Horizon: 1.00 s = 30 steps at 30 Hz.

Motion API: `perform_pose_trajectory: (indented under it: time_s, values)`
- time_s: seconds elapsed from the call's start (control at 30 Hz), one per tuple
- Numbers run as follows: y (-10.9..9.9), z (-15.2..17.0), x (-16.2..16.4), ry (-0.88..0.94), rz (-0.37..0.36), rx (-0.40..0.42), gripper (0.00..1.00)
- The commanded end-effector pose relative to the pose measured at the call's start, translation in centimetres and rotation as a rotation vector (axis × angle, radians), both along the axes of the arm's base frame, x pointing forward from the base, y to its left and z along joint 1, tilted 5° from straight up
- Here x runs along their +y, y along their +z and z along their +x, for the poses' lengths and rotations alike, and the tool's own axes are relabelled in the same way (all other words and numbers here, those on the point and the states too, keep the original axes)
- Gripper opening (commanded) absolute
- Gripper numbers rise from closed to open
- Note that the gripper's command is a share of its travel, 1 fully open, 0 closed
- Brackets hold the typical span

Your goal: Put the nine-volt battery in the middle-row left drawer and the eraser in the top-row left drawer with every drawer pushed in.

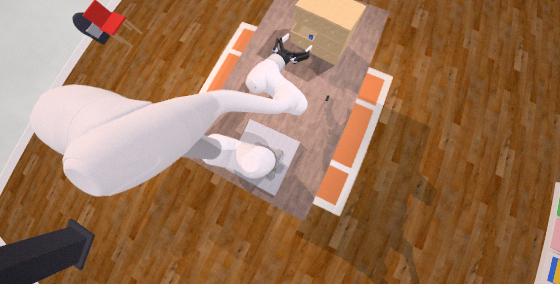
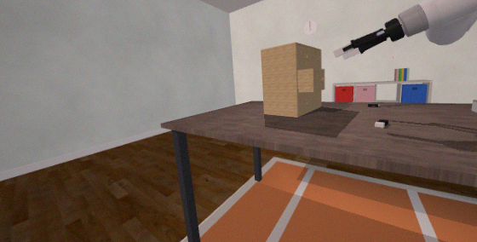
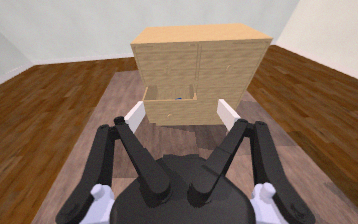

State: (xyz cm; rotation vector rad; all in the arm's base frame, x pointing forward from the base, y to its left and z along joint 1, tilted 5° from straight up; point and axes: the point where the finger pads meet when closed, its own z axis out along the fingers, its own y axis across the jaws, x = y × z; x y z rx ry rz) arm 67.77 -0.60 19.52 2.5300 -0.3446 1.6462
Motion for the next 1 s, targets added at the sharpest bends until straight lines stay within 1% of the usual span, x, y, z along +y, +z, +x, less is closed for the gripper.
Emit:
perform_pose_trajectory:
  time_s: [0.0, 0.1, 0.17, 0.33, 0.5, 0.67, 0.97]
  values:
    - [0.3, -1.8, 0.5, -0.001, 0.0, 0.0, 1.0]
    - [0.5, -3.4, 0.9, -0.001, 0.0, 0.0, 1.0]
    - [0.5, -3.4, 0.9, -0.001, 0.0, 0.0, 1.0]
    - [0.8, -5.6, 1.4, -0.001, 0.0, 0.0, 1.0]
    - [1.0, -7.0, 1.8, -0.001, 0.0, 0.0, 1.0]
    - [1.1, -7.6, 1.9, -0.001, 0.0, 0.0, 1.0]
    - [1.1, -7.8, 1.9, -0.001, 0.0, 0.0, 1.0]
